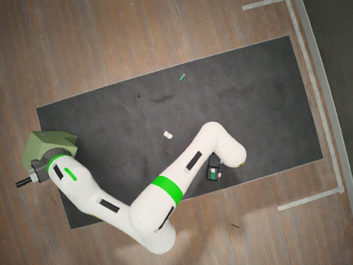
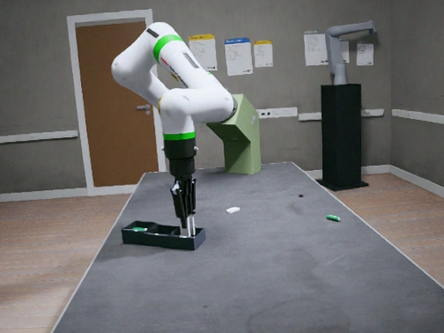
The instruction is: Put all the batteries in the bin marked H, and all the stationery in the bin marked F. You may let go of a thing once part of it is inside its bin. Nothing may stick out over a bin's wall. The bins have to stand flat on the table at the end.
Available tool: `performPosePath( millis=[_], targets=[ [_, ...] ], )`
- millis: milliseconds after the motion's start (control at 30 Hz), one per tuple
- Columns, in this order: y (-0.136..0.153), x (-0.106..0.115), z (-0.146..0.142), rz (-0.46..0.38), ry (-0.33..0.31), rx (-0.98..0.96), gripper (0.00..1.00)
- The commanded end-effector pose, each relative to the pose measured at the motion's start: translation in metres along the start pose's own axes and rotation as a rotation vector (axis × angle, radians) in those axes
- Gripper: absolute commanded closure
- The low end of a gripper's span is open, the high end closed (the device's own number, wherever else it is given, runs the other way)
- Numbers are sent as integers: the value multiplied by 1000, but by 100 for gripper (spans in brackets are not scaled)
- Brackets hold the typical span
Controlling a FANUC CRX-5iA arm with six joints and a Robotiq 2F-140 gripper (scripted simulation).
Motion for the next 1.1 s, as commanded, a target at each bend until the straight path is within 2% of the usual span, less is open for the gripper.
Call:
performPosePath(
  millis=[0,500,600,733,967,1067],
  targets=[
    [0,5,0,0,0,0,74],
    [0,23,0,0,0,0,74],
    [0,38,0,0,0,0,74],
    [0,46,0,0,0,0,74],
    [0,46,0,0,0,0,74],
    [-23,46,-10,0,0,-150,74]
  ],
)
Point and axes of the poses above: the point where the finger pads meet when closed, its own x axis back along the fingers, its own z axis across the jaws, y = z × x, the point moved 4 cm from there along x, back along the fingers, and after that the axes turned 12 degrees about x, right-handed, at the moved point
